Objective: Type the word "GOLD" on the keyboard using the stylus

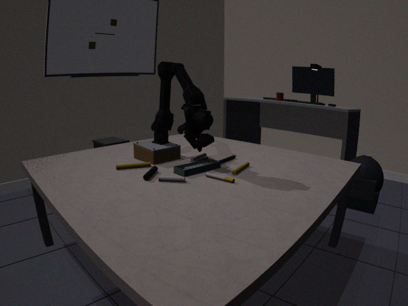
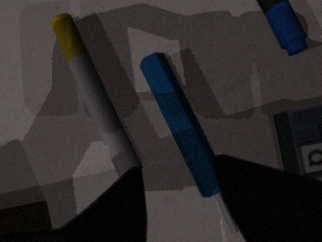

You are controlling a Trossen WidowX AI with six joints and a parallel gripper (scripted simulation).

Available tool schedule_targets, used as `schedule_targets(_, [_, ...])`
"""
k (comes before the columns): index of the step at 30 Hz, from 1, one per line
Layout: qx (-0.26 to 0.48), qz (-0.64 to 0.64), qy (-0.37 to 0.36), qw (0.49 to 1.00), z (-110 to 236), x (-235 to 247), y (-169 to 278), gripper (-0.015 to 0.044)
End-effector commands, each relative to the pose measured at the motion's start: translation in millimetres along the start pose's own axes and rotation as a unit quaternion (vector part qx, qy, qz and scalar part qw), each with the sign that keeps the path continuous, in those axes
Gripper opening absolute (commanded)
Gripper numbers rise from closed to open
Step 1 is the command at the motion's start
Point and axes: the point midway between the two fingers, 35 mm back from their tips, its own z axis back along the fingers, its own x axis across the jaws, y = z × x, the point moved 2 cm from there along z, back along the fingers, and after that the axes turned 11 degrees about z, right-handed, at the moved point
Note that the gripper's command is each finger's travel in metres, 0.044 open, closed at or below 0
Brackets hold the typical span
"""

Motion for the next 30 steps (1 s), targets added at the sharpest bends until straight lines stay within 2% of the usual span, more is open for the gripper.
schedule_targets(1, [0.084,-0.231,-0.016,0.969,-9.0,4.6,-4.9,0.015])
schedule_targets(7, [0.164,-0.441,0.024,0.882,-15.1,7.6,-10.4,0.015])
schedule_targets(14, [0.209,-0.551,0.082,0.804,-18.0,8.8,-15.2,0.015])
schedule_targets(22, [0.227,-0.662,0.165,0.695,-19.6,9.1,-20.8,0.015])
schedule_targets(30, [0.211,-0.749,0.259,0.572,-19.9,8.6,-27.6,0.015])
